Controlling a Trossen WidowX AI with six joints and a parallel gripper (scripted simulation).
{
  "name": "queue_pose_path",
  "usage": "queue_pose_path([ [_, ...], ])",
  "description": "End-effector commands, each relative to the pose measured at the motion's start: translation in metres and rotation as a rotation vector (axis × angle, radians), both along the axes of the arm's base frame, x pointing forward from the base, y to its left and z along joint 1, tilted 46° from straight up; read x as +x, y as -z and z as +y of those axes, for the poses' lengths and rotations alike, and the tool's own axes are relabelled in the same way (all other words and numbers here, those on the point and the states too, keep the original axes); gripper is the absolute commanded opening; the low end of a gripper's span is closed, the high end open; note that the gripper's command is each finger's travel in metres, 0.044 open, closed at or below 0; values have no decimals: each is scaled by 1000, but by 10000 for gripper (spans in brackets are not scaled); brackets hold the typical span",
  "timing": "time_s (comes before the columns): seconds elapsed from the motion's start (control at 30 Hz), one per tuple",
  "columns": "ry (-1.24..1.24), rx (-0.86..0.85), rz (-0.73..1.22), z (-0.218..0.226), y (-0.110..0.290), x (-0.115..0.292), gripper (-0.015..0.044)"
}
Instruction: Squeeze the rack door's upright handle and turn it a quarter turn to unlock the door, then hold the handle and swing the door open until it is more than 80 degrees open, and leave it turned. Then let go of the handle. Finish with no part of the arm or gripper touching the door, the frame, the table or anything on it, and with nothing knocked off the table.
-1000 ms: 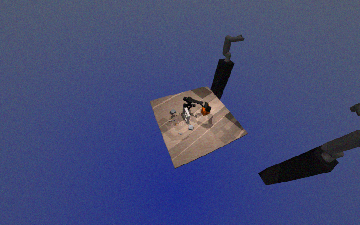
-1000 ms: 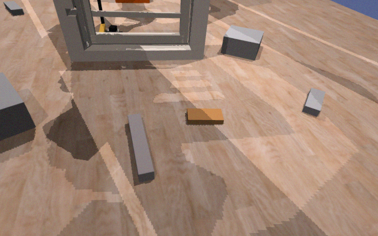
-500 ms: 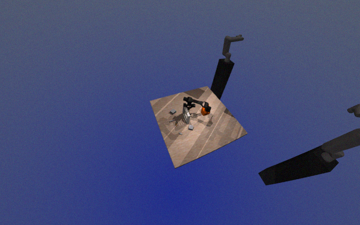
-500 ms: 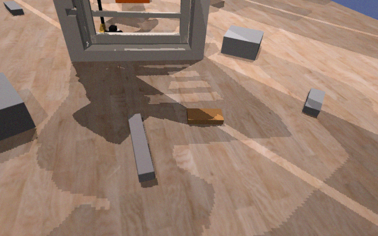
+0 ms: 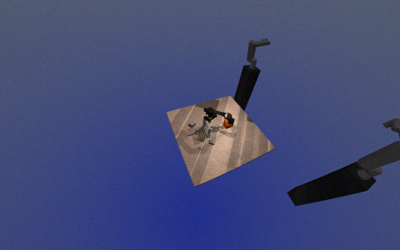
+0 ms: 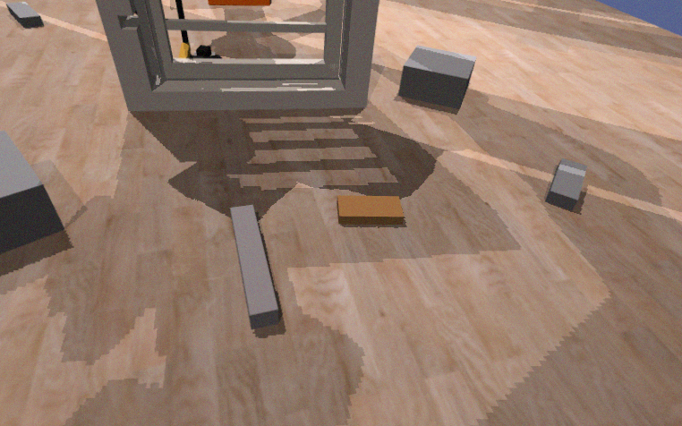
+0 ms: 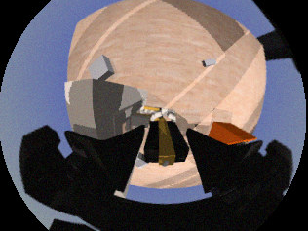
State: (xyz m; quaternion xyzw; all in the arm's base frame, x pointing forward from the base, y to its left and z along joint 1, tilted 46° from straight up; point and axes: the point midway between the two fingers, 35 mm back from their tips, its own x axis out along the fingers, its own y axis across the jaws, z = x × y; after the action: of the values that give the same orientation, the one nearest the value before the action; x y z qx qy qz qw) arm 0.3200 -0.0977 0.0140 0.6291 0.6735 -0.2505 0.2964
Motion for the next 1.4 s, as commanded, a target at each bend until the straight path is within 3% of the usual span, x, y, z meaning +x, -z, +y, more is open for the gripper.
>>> queue_pose_path([
  [0.0,-156,11,-160,3,0,3,293],
  [1.37,-1605,71,-1582,3,0,3,293],
])
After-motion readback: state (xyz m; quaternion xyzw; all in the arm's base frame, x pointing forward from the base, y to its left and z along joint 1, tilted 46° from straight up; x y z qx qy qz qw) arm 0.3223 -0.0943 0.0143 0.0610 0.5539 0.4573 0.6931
